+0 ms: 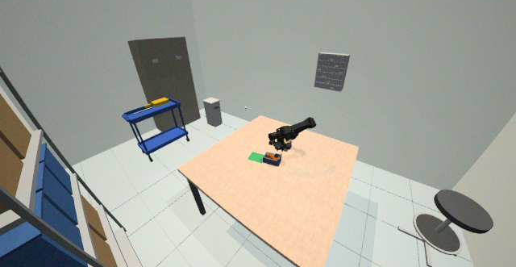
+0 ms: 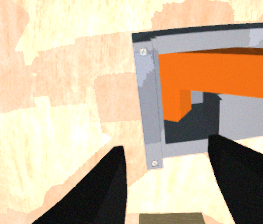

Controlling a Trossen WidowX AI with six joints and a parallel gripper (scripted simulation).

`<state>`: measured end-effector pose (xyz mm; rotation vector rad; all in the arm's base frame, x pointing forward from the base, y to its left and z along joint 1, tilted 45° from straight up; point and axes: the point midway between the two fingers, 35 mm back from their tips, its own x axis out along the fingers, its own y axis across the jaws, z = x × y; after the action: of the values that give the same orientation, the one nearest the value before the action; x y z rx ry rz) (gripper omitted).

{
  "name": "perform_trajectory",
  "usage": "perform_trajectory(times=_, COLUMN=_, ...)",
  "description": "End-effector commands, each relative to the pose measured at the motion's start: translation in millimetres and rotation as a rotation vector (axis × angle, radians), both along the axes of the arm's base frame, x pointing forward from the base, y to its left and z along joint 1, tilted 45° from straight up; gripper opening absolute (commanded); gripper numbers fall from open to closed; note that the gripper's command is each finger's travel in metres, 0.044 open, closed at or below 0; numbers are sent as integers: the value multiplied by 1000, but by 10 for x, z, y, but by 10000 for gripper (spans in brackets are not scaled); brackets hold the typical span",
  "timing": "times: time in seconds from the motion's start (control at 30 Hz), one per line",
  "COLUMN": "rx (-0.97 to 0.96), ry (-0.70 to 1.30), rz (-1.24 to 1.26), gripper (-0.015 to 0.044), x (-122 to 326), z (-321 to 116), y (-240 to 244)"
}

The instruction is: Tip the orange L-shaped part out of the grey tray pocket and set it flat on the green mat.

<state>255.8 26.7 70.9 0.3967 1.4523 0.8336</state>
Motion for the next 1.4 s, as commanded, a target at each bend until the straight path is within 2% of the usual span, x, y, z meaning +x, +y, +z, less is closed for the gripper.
perform_trajectory(times=0.0, rx=0, ry=2, rz=-1, gripper=180, x=-1, z=-3, y=2)
perform_trajectory(times=0.23, rx=0, ry=2, rz=-1, gripper=180, x=-1, z=-3, y=2)
perform_trajectory(times=0.33, rx=-10, ry=73, rz=-74, gripper=259, x=25, z=-32, y=-32)
perform_trajectory(times=0.37, rx=-16, ry=119, rz=-120, gripper=280, x=42, z=-51, y=-54)
perform_trajectory(times=0.77, rx=-129, ry=984, rz=-997, gripper=280, x=295, z=-463, y=-487)
perform_trajectory(times=0.83, rx=-142, ry=1081, rz=-1095, gripper=280, x=315, z=-515, y=-536)
perform_trajectory(times=1.37, rx=-143, ry=1094, rz=-1108, gripper=280, x=318, z=-522, y=-543)
